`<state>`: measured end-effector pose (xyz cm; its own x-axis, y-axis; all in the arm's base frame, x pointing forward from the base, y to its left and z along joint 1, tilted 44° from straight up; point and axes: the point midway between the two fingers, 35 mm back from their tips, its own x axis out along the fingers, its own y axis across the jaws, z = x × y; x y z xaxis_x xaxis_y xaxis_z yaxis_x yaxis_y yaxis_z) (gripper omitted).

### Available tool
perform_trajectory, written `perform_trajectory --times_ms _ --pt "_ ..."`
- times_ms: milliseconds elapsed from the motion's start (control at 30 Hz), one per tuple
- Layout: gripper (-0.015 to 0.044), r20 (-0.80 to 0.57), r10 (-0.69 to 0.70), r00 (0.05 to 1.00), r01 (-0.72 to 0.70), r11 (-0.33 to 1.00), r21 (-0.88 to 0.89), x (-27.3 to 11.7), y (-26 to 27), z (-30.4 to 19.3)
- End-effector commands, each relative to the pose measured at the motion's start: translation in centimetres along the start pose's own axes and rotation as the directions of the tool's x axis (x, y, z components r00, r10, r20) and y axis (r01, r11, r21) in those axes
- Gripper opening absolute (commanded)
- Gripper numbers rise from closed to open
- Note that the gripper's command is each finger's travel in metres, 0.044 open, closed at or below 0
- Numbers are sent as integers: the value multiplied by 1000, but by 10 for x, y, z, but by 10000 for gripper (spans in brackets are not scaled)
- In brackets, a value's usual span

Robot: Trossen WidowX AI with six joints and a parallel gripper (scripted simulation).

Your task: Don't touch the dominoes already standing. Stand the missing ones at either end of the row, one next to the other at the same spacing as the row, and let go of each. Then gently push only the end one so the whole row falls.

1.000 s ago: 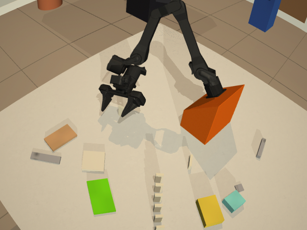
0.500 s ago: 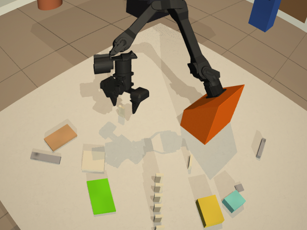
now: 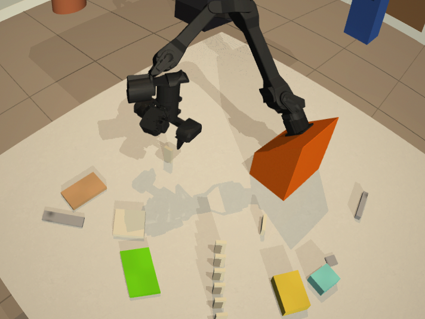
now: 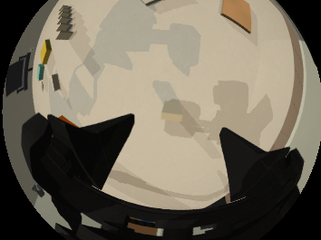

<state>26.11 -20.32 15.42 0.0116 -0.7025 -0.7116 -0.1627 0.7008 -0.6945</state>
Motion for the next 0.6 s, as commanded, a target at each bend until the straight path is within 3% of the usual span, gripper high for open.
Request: perform_trajectory --times_ms 0,533,567 --pt "440 -18 15 1000 -15 1000 -19 33 6 -3" --pt "440 -18 12 1000 -13 1000 -20 53 7 -6" --pt "414 -18 12 1000 -13 1000 -20 53 7 -6"
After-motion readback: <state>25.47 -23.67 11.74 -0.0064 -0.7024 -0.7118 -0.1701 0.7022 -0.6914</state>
